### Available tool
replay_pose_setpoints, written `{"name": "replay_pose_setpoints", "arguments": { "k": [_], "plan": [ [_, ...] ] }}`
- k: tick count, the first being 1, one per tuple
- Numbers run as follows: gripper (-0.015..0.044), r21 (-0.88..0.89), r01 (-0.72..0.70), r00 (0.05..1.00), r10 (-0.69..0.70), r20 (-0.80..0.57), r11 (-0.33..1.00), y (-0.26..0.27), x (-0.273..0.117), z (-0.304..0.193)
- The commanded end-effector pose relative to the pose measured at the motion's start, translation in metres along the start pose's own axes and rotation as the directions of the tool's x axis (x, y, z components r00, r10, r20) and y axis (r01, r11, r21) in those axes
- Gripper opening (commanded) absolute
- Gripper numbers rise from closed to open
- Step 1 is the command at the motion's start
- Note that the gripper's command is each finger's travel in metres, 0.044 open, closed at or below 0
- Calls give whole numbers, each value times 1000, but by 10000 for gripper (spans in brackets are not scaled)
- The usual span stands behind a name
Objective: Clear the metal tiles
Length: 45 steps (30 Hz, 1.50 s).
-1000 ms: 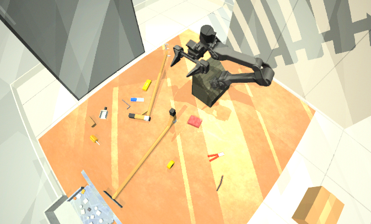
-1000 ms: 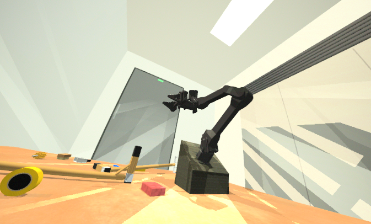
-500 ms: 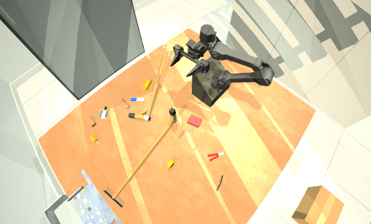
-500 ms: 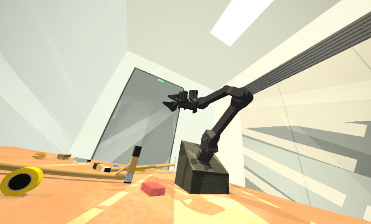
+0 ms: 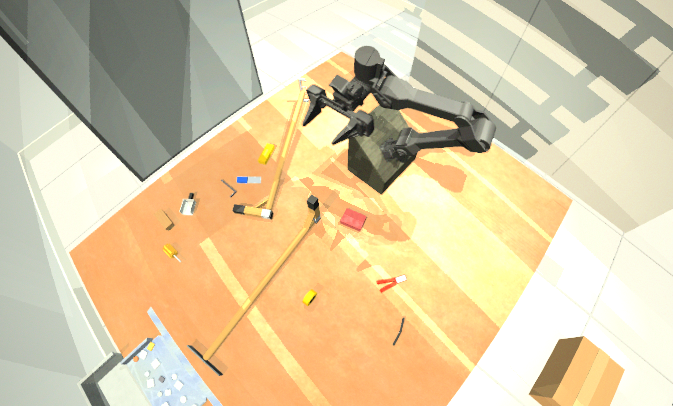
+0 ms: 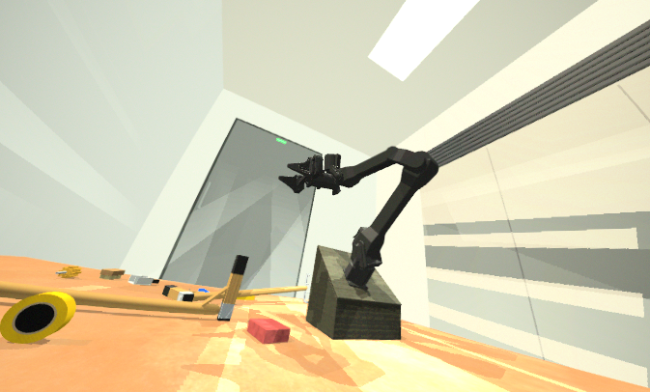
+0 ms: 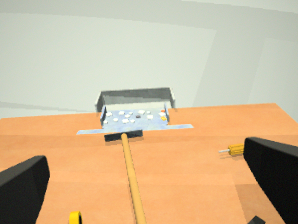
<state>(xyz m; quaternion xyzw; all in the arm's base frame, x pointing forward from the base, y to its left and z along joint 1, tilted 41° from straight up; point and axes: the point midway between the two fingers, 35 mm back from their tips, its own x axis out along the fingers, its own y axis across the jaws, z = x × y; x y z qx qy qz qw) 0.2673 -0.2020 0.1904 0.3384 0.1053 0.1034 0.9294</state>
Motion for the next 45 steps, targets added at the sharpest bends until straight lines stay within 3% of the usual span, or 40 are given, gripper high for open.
{"name": "replay_pose_setpoints", "arguments": {
  "k": [1, 45],
  "plan": [
    [440, 20, -2, 1000, 2, -30, 1000, -6, 14, 0],
    [440, 53, -45, 942, 60, -329, 998, -24, 156, -6]
  ]
}}
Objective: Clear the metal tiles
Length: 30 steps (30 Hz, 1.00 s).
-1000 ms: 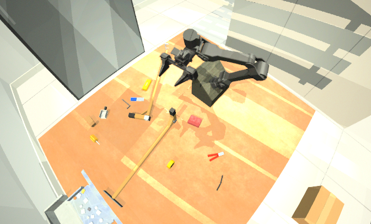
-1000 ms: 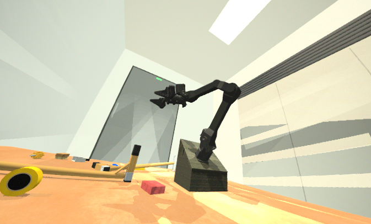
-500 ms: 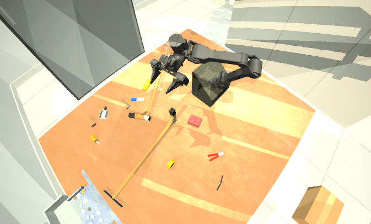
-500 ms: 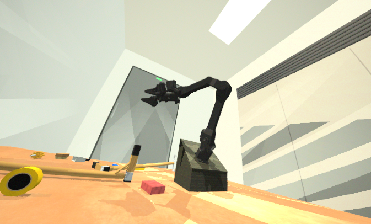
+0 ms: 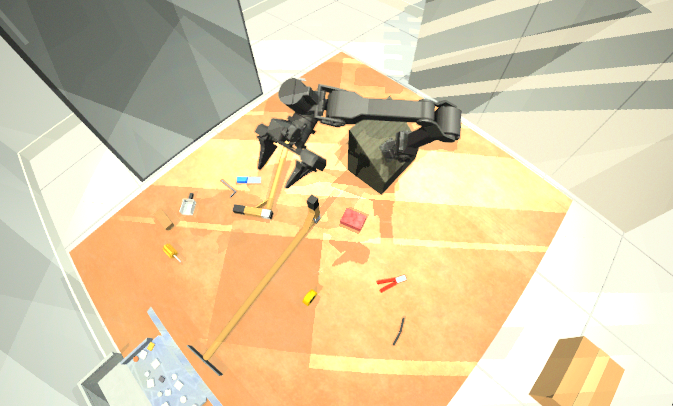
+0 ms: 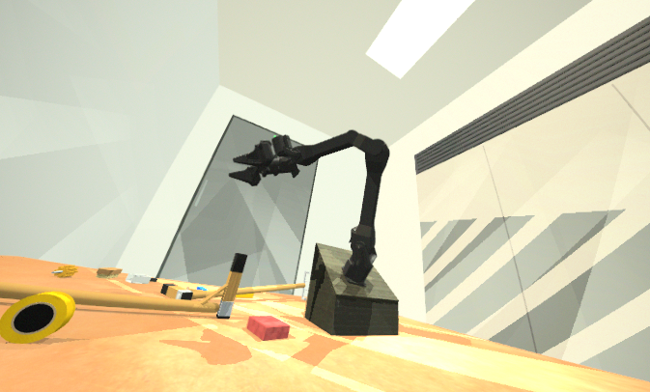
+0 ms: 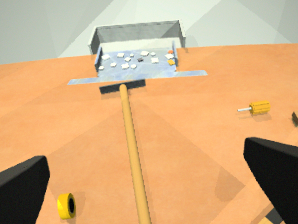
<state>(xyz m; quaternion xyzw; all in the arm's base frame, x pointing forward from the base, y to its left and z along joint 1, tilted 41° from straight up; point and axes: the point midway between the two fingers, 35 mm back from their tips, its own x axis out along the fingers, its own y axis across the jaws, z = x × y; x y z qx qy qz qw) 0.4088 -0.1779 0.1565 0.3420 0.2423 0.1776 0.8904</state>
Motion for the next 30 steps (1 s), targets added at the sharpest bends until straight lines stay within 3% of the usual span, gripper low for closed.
{"name": "replay_pose_setpoints", "arguments": {
  "k": [1, 30],
  "plan": [
    [440, 0, 1, 999, -1, -32, 1000, -4, 15, 0],
    [440, -34, -25, 962, 15, -274, 999, -1, 129, -20]
  ]
}}
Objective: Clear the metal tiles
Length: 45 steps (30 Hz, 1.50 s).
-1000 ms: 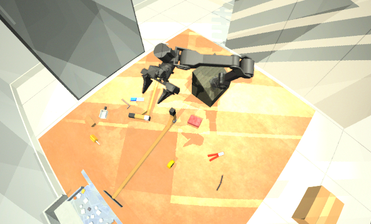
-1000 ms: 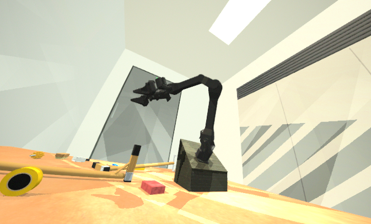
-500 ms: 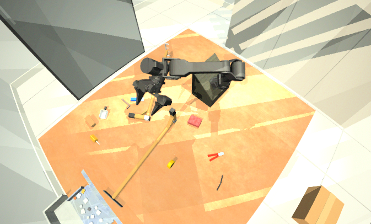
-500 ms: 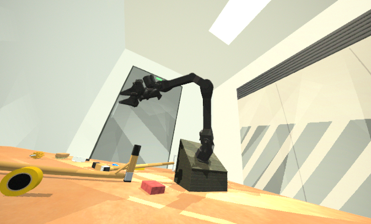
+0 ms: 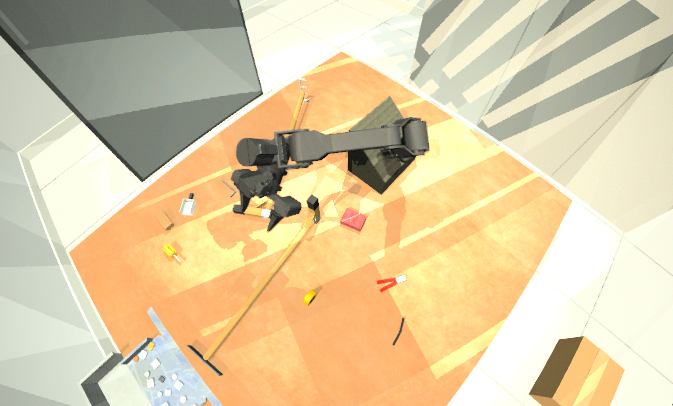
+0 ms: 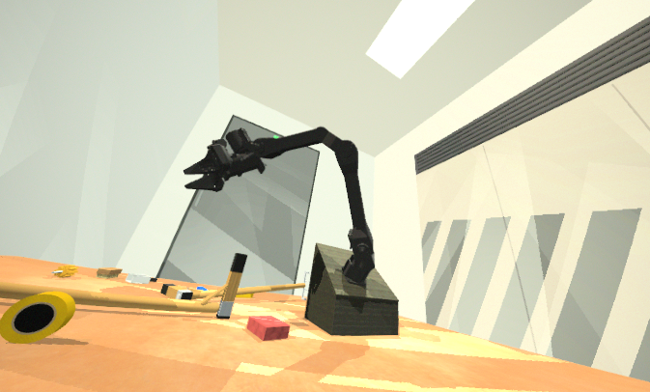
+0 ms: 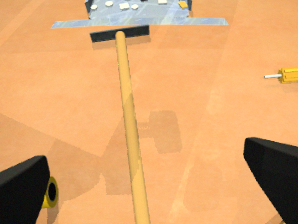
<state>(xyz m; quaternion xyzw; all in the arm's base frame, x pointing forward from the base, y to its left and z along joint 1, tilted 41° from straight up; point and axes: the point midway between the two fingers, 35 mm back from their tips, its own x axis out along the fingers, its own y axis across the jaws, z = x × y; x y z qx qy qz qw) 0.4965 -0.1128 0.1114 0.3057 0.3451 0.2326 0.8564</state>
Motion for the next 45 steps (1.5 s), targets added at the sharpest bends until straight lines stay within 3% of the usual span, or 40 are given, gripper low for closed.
{"name": "replay_pose_setpoints", "arguments": {
  "k": [1, 45],
  "plan": [
    [440, -6, 2, 999, -2, -35, 1000, -2, 16, -3],
    [440, -137, -43, 901, -21, -433, 990, 35, 195, -77]
  ]
}}
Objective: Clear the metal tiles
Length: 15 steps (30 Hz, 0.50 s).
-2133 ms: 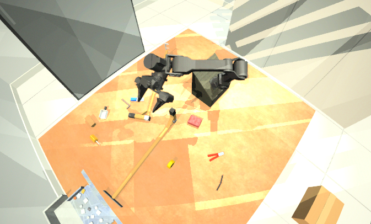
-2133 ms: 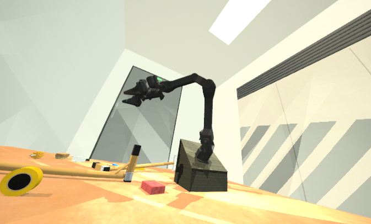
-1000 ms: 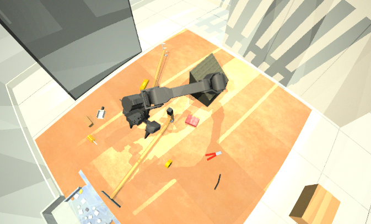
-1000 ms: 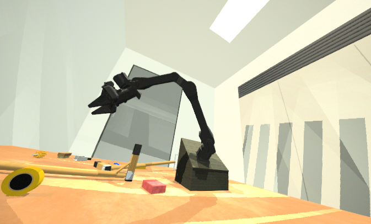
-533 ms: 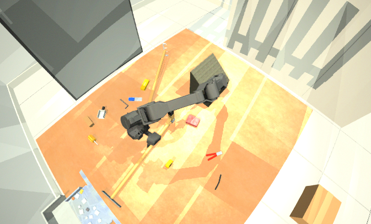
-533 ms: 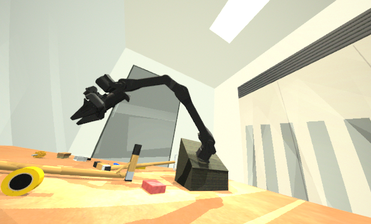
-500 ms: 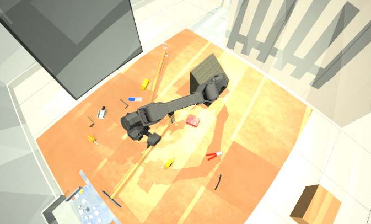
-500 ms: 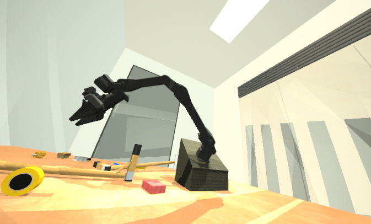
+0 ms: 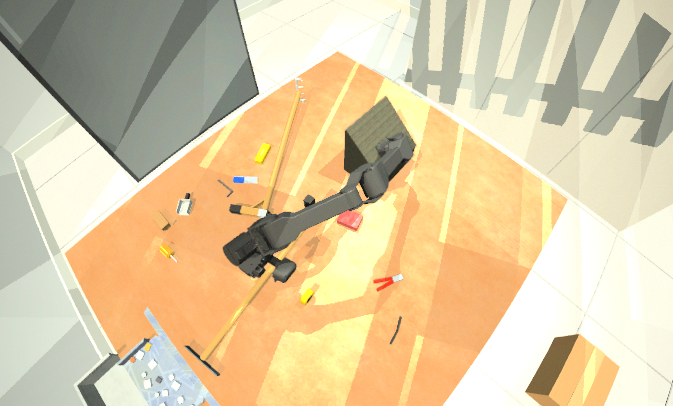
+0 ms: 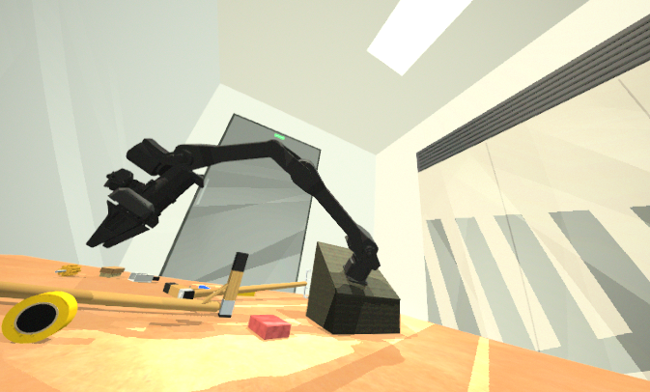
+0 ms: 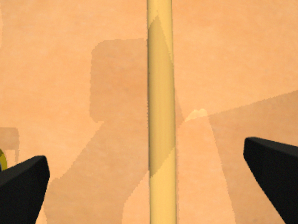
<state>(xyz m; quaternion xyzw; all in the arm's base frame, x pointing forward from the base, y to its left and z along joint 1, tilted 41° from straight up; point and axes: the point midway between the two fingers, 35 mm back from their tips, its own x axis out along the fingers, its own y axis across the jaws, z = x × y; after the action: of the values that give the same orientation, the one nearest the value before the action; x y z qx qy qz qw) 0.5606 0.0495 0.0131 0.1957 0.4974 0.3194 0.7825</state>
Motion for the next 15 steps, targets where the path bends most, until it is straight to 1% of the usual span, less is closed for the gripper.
{"name": "replay_pose_setpoints", "arguments": {
  "k": [1, 8, 15],
  "plan": [
    [440, -15, 3, 999, -4, -39, 1000, 2, 18, -5],
    [440, -37, 3, 996, -6, -87, 999, 9, 39, -11],
    [440, -32, 3, 997, -6, -78, 999, 3, 27, -15]
  ]
}}
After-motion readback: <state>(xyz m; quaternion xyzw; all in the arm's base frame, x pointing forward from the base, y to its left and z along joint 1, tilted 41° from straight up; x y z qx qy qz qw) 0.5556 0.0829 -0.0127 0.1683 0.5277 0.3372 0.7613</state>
